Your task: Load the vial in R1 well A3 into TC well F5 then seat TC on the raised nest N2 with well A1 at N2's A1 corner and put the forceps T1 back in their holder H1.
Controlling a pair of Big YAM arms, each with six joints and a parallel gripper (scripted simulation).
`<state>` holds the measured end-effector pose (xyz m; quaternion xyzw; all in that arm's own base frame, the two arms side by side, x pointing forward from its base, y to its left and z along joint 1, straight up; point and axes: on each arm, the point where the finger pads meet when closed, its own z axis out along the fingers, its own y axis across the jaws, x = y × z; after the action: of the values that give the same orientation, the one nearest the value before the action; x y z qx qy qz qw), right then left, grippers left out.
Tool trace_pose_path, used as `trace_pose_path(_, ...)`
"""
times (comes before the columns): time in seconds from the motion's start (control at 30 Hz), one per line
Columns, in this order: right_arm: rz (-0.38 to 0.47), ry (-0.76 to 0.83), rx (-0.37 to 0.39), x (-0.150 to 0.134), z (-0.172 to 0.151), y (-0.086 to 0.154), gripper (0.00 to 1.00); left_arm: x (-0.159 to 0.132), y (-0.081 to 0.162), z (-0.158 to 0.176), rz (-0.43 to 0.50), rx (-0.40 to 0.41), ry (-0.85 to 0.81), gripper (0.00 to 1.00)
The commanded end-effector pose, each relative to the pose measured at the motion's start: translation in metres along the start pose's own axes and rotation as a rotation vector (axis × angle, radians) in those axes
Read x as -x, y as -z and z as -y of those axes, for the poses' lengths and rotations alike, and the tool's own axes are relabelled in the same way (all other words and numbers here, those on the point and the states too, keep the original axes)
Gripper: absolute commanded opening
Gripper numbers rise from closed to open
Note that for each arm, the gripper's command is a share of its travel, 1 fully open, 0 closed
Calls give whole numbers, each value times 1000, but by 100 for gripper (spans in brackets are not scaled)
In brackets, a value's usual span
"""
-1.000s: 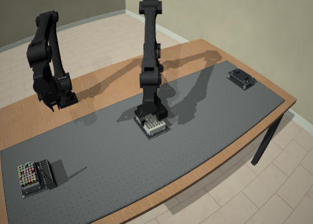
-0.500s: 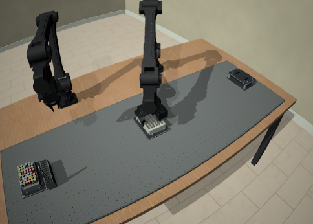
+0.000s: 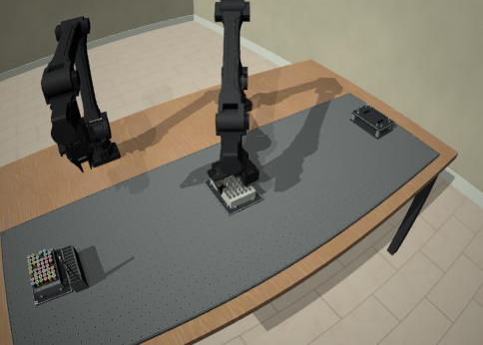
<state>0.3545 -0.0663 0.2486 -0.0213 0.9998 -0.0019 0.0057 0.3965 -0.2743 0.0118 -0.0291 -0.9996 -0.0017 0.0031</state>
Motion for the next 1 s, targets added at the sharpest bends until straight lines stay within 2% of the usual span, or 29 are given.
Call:
trace_pose_path(0.0,-27,-13,9,-1,0,-8,24,15,19,2,54,-31,12,27)
trace_pose_path(0.3,-27,-13,9,-1,0,-8,24,15,19,2,54,-31,12,0)
trace_pose_path(0.97,-27,-13,9,-1,0,-8,24,15,19,2,54,-31,12,0)
